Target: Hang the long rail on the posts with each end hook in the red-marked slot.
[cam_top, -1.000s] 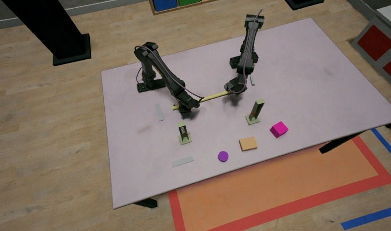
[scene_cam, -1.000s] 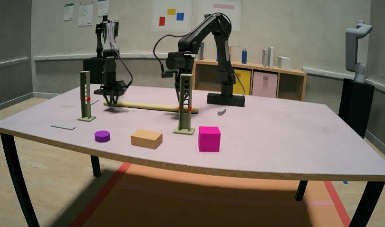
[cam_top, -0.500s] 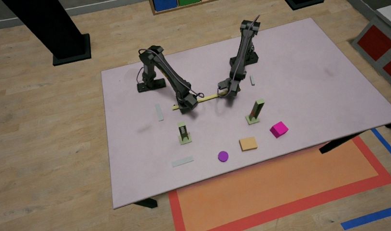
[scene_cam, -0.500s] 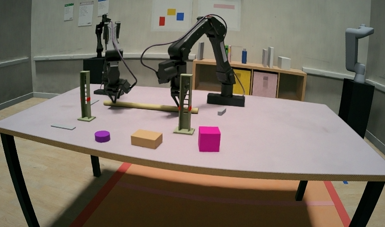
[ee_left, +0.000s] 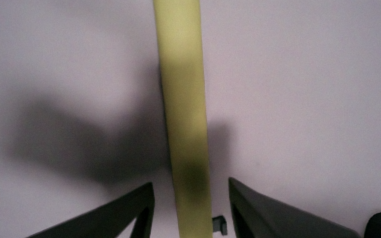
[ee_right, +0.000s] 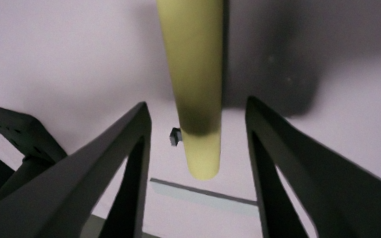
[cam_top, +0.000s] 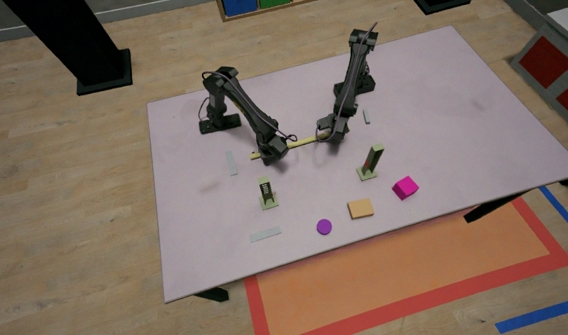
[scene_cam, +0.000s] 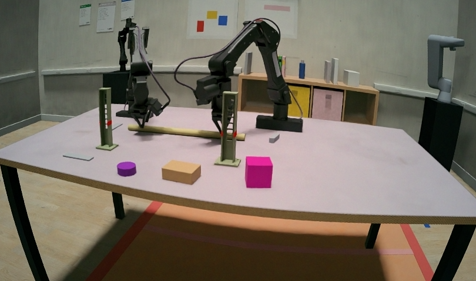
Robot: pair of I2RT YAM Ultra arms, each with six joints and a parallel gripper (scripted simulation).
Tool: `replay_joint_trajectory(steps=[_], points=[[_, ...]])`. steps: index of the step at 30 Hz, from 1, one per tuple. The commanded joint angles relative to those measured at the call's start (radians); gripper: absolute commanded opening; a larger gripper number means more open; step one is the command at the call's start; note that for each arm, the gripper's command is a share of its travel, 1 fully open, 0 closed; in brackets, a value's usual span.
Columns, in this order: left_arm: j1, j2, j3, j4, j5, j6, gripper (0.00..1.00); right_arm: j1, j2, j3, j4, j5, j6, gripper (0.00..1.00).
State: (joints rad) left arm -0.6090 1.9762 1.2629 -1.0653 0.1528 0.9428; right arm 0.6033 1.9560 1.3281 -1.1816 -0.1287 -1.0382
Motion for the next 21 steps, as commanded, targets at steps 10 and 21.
replay_joint_trajectory(steps=[10, 21], points=[[-0.015, 0.028, -0.053, 0.078, 0.012, 0.001, 0.48, 0.024, 0.005, -0.043, 0.073, -0.017, 0.015, 0.48], [-0.017, 0.037, -0.064, 0.103, 0.013, -0.009, 0.48, 0.028, 0.010, -0.071, 0.111, -0.018, 0.018, 0.48]])
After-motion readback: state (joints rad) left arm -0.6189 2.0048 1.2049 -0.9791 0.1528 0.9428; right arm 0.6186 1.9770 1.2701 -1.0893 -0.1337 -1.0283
